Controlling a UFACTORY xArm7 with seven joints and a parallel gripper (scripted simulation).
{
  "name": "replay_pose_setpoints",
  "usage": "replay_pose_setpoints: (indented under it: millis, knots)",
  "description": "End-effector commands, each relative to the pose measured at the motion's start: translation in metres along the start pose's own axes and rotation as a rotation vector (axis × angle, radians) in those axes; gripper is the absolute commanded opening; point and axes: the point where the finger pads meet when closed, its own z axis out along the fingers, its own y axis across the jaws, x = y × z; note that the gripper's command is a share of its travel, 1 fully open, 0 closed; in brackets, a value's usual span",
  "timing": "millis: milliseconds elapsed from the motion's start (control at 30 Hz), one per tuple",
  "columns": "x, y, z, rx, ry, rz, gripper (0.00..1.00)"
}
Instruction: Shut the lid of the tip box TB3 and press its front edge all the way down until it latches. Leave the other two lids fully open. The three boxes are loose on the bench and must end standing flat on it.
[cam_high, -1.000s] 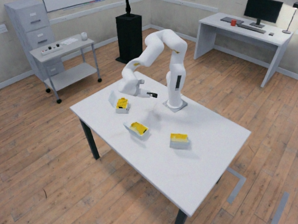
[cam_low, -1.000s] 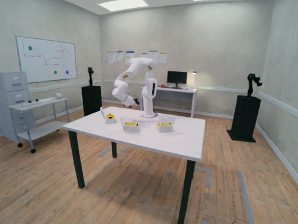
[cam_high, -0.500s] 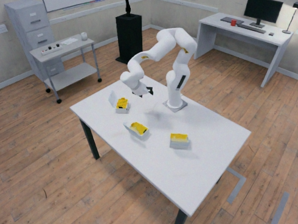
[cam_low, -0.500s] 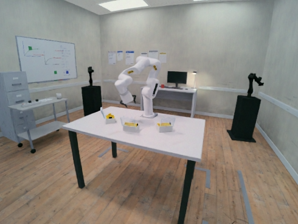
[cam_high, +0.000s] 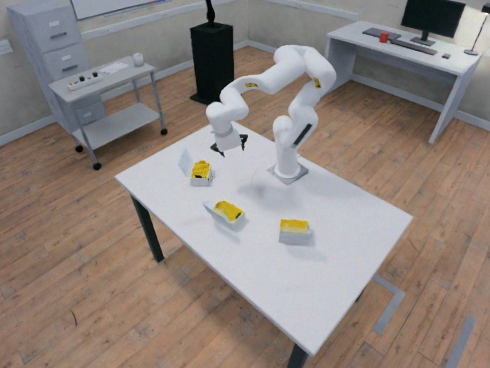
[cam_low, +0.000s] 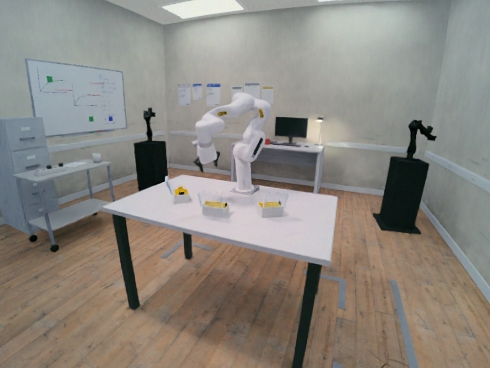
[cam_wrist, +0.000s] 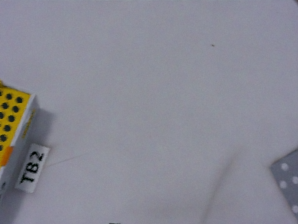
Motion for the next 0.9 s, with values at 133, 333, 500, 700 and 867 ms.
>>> replay_pose_setpoints:
  millis: [133,333,500,700,867]
  knots:
    - [0.007,-0.014,-0.024,0.160,-0.004,-0.152,1.00]
    - [0.011,-0.021,-0.041,0.302,0.018,-0.291,1.00]
    - [0.013,-0.024,-0.049,0.368,0.035,-0.357,1.00]
    - [0.009,-0.028,-0.035,0.368,0.035,-0.357,1.00]
    - [0.002,-0.034,-0.012,0.368,0.035,-0.357,1.00]
